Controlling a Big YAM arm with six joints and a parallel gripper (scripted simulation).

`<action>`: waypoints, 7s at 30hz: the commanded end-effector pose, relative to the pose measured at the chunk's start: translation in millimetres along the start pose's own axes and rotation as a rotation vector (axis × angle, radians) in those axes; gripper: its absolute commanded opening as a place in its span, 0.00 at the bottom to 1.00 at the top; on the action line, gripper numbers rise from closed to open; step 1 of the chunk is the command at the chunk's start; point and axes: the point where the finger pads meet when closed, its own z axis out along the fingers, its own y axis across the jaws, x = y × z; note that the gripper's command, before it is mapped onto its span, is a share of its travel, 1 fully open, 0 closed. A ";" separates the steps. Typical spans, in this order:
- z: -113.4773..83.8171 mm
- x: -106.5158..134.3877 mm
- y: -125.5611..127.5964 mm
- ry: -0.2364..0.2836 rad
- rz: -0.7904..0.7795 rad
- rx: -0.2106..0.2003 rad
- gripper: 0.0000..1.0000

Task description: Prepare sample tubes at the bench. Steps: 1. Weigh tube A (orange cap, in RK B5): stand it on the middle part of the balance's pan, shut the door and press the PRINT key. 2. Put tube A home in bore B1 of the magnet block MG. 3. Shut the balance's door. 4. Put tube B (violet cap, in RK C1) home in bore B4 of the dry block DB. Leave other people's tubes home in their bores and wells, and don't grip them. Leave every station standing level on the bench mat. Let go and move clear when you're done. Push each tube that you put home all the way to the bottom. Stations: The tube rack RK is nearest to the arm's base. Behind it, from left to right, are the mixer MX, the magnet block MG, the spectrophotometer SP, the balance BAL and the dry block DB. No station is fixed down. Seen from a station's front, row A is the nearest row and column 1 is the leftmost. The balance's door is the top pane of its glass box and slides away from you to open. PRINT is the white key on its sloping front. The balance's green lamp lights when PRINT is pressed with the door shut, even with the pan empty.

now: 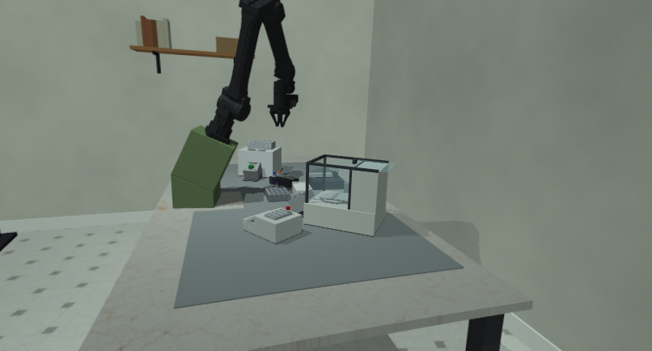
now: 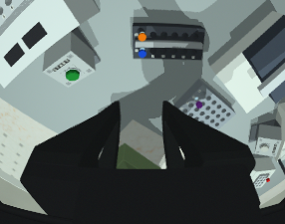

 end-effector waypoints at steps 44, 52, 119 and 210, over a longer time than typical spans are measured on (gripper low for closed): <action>-21.3 66.8 -229.9 -0.040 -0.089 0.035 0.30; -20.6 88.7 -279.2 -0.031 -0.116 0.042 0.30; -26.6 211.3 -554.9 -0.002 -0.268 0.049 0.30; 39.8 218.2 -558.3 0.002 -0.259 0.035 0.30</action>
